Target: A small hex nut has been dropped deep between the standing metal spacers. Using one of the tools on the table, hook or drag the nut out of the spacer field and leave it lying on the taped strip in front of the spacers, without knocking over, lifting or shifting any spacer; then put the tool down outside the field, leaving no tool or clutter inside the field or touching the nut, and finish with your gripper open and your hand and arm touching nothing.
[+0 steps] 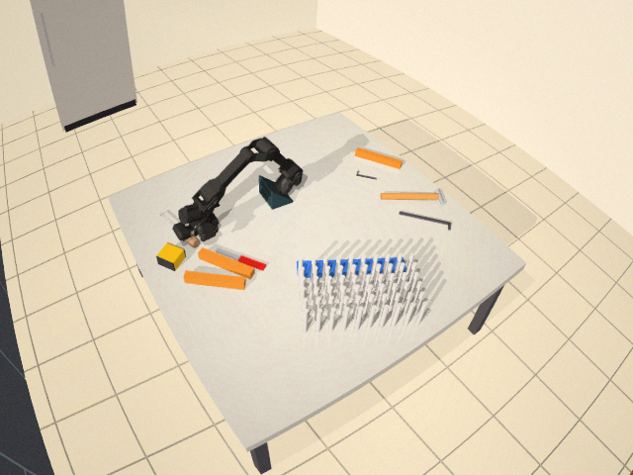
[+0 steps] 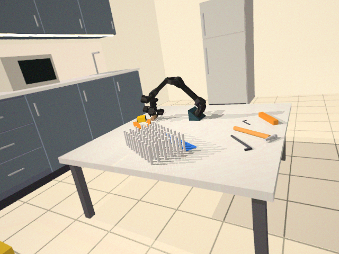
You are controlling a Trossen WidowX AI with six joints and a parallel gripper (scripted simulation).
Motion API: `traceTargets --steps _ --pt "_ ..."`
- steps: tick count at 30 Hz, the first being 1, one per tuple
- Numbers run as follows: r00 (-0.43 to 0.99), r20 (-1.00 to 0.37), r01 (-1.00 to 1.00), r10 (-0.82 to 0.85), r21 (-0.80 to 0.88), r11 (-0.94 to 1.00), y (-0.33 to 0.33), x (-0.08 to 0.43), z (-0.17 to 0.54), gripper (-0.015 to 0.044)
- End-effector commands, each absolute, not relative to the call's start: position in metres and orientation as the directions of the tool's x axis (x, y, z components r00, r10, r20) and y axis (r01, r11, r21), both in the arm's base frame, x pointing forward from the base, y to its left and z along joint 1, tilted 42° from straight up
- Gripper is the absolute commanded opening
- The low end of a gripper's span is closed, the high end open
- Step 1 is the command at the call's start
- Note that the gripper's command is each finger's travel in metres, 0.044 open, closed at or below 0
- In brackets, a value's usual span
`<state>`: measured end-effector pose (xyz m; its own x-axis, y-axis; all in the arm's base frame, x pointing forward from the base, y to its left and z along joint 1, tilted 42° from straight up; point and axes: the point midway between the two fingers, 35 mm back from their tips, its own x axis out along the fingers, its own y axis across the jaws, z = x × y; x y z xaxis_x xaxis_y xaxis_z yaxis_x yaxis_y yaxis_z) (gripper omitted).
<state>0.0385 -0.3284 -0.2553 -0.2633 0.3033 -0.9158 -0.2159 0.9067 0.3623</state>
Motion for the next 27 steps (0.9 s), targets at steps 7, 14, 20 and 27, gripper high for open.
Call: traceTargets --steps 7,14,20,27 --pt "-0.261 -0.915 -0.212 0.307 0.364 0.907 -0.325 0.039 -0.258 0.0175" --pt "-0.261 -0.915 -0.212 0.306 0.364 0.907 -0.331 0.039 -0.254 0.0069" --pt "-0.262 -0.916 -0.212 0.305 0.363 0.907 -0.355 0.038 -0.236 0.0000" --pt "-0.263 -0.916 -0.213 0.304 0.362 0.907 -0.380 0.036 -0.212 0.0000"
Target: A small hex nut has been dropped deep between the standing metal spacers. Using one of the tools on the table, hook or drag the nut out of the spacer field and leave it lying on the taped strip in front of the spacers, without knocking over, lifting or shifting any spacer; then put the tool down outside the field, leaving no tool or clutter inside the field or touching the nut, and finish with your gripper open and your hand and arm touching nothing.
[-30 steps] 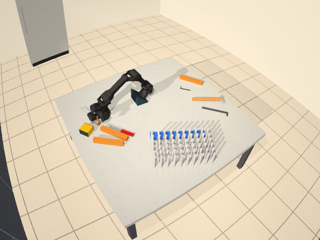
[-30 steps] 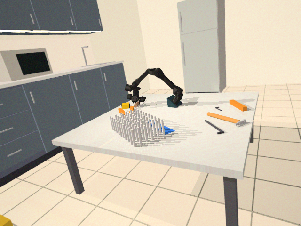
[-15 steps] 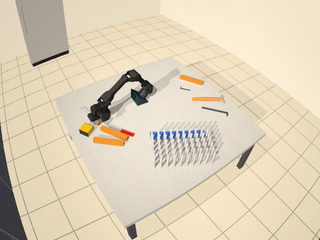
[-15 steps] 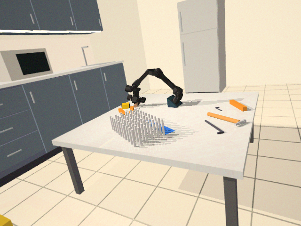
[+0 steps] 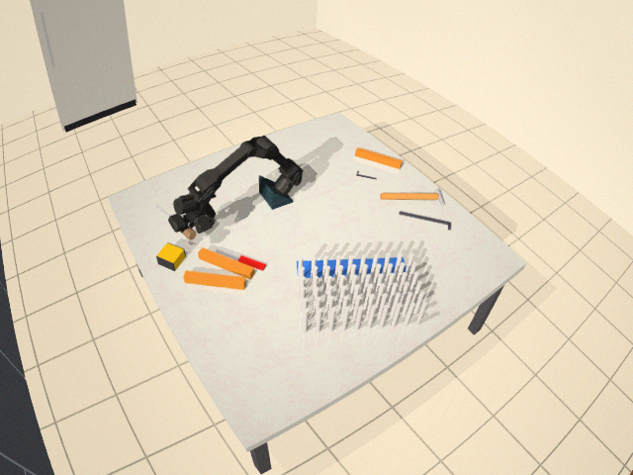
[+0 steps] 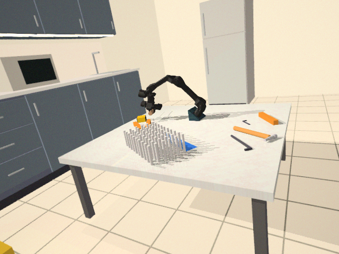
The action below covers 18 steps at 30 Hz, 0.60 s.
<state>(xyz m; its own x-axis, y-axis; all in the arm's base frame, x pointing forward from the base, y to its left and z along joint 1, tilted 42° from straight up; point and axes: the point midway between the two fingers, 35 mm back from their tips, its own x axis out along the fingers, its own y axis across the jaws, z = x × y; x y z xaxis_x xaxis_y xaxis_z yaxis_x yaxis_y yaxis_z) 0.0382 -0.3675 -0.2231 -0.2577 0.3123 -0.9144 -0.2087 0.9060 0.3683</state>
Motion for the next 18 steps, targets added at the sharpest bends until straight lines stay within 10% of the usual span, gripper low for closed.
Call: traceTargets --steps 1,18 --pt "-0.263 -0.916 -0.213 0.304 0.362 0.907 -0.383 0.036 -0.208 0.0000" --pt "-0.266 -0.915 -0.214 0.304 0.364 0.907 -0.429 0.026 -0.138 0.0000"
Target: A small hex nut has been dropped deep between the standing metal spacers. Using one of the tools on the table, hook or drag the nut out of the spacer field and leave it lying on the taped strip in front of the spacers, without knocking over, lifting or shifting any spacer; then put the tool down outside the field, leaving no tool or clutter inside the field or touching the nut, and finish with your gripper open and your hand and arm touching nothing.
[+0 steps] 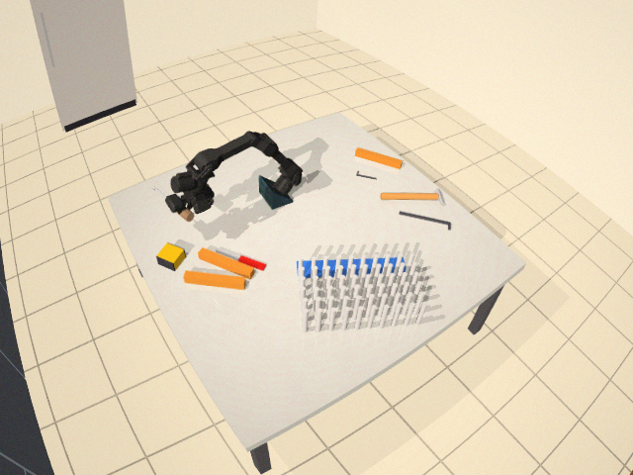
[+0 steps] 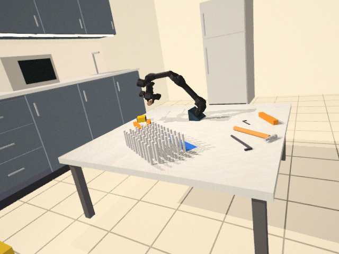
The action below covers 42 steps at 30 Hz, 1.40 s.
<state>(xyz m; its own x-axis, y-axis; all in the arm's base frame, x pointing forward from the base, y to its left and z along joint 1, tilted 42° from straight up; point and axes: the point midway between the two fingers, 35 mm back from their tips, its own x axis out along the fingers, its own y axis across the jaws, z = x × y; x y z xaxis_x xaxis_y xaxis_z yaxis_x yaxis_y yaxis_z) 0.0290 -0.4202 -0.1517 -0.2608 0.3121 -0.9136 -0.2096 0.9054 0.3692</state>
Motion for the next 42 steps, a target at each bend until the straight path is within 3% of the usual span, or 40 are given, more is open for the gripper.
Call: traceTargets --steps 1,7,20,42 --pt "-0.266 -0.915 -0.214 0.304 0.364 0.907 -0.431 0.025 -0.133 0.0000" --pt "-0.260 -0.917 -0.228 0.301 0.361 0.904 -0.433 0.028 -0.123 0.0000" --pt "-0.120 -0.962 -0.503 0.247 0.273 0.820 -0.420 0.102 -0.060 0.0000" --pt "0.140 -0.965 -0.857 0.224 -0.005 0.515 -0.350 0.210 0.045 0.0000"
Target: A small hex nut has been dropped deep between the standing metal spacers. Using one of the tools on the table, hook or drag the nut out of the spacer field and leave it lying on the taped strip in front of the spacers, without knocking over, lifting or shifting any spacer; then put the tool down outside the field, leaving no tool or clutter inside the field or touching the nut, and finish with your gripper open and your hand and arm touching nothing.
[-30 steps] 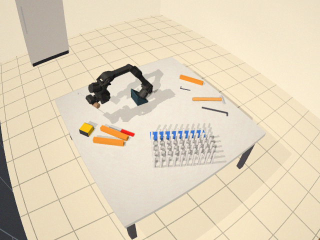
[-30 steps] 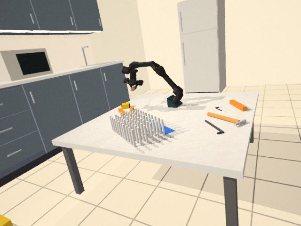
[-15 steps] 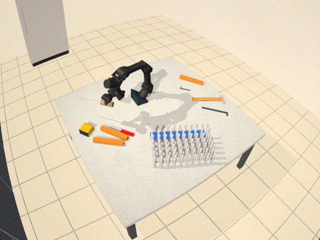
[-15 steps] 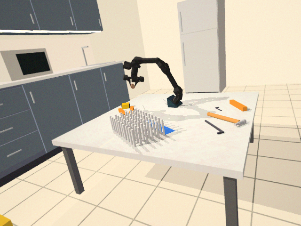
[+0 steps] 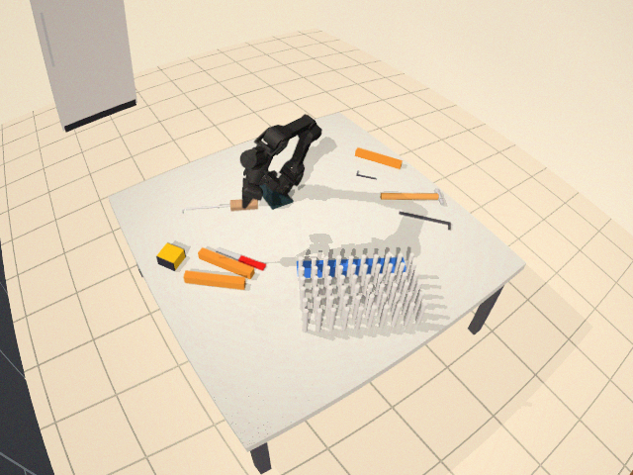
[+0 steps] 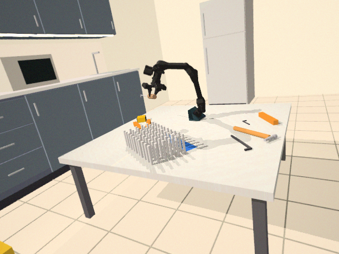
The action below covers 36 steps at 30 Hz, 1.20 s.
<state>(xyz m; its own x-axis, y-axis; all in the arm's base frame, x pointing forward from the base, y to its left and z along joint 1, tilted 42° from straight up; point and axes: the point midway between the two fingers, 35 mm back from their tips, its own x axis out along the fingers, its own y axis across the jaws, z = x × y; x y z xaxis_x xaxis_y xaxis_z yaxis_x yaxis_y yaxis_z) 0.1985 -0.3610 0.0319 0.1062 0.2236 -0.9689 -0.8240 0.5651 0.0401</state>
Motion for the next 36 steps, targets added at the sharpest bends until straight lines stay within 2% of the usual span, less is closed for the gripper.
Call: traceTargets --steps 1,19,36 --pt "0.152 -0.962 -0.867 0.225 -0.020 0.497 -0.345 0.214 0.050 0.0000" --pt "0.349 -0.892 -0.937 0.288 -0.320 0.142 -0.252 0.268 0.127 0.0000" --pt "0.486 -0.772 -0.783 0.409 -0.593 -0.189 -0.149 0.284 0.188 0.0000"
